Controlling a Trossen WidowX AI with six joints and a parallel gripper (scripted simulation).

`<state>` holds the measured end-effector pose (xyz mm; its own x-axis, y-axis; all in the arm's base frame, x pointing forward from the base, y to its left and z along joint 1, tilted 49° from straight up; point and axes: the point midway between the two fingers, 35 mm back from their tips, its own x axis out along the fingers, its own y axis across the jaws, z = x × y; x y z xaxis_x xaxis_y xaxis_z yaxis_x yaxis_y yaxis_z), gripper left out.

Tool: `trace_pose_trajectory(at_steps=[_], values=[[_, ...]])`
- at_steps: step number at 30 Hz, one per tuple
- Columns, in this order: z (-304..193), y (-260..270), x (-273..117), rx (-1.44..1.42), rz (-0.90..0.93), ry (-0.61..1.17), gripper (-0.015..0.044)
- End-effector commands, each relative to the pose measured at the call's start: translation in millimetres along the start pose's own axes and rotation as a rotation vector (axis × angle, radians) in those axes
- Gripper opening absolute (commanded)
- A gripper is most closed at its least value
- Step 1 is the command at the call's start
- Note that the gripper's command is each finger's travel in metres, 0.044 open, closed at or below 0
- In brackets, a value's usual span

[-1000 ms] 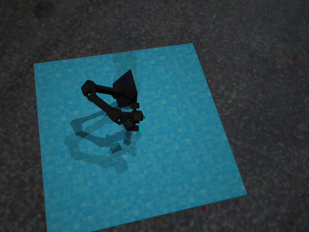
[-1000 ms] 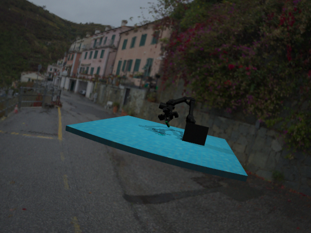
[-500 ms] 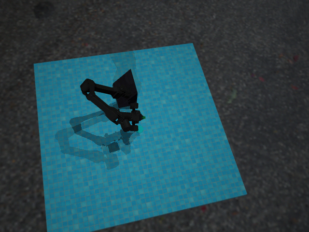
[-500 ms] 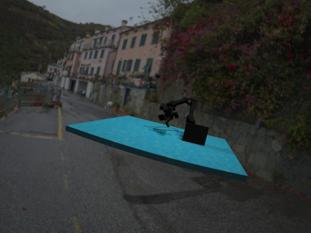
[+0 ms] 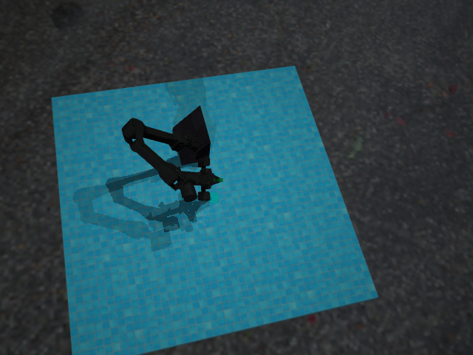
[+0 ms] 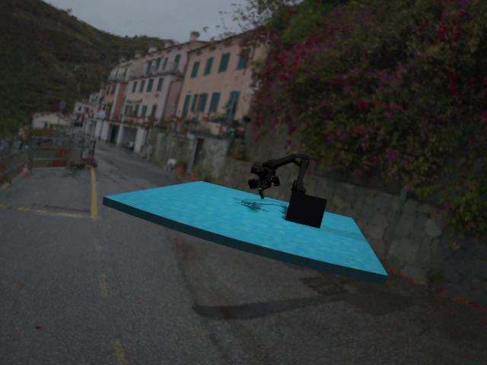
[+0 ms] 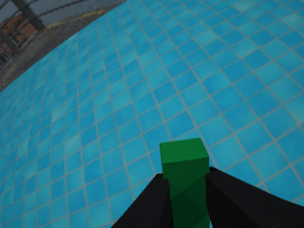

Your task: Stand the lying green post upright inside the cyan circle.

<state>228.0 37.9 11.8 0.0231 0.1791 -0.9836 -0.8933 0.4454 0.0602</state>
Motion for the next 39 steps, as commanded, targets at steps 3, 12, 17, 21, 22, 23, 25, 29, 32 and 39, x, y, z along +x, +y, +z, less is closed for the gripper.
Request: trace_pose_trajectory(at_steps=[3, 12, 17, 21, 22, 23, 25, 29, 32, 39], values=[[0, 0, -1, -0.014, -0.006, -0.043, 0.0023], [1, -1, -4, -0.036, -0.024, -0.105, 0.0023], [2, -1, -5, -0.049, -0.036, -0.139, 0.0023], [2, -2, -6, -0.06, -0.046, -0.165, 0.0023], [2, -2, -7, -0.063, -0.049, -0.172, 0.0023], [2, -2, -7, -0.066, -0.052, -0.178, 0.0023], [2, -2, -8, -0.072, -0.057, -0.192, 0.0023], [2, -3, -9, -0.084, -0.07, -0.218, 0.0023], [3, -3, -10, -0.093, -0.079, -0.237, 0.0023], [3, -4, -13, -0.115, -0.103, -0.281, 0.0023]])
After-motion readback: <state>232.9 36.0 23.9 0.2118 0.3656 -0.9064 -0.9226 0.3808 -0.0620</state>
